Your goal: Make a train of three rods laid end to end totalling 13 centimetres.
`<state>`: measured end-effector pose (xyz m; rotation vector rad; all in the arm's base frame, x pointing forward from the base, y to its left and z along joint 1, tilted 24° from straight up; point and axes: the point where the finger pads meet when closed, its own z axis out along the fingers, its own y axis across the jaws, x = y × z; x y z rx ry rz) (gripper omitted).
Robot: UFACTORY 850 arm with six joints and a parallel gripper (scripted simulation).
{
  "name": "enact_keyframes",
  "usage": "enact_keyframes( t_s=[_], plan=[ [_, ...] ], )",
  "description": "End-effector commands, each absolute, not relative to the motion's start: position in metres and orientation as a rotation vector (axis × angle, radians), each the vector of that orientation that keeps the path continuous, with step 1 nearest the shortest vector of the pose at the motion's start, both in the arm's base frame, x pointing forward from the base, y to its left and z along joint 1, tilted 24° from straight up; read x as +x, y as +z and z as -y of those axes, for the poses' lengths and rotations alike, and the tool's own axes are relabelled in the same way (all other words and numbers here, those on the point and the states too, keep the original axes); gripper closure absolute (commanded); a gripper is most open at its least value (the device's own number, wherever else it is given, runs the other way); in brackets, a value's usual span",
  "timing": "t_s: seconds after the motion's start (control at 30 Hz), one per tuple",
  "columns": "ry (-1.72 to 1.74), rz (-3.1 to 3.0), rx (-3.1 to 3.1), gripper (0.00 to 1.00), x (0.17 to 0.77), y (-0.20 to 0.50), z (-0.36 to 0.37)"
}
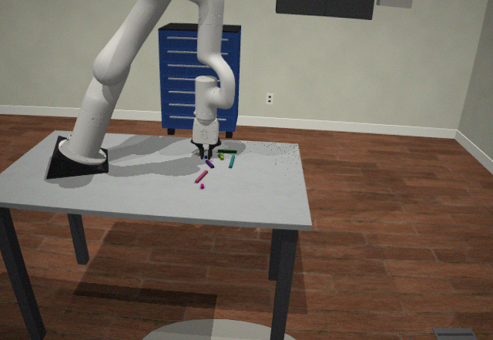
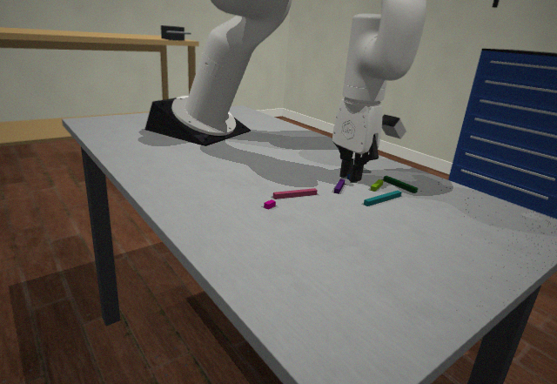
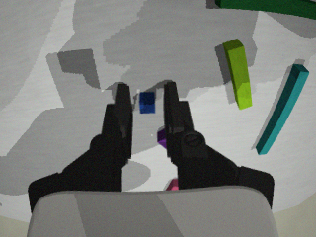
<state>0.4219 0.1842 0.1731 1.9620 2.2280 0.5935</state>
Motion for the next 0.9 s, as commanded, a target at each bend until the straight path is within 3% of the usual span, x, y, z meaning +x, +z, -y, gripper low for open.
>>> enact_keyframes(
  t_s=[0.0,0.5,0.53,0.87],
  plan=[
    [0.596,-2.226,1.961,0.76,0.4224,0.1736,-0.1843],
    [0.596,-2.226,1.961,0.76,0.4224,0.1736,-0.1843],
    [0.596,-2.226,1.961,0.96,0.4224,0.1736,-0.1843],
    [0.596,-2.226,1.961,0.96,0.4224,0.1736,-0.1843]
  ],
)
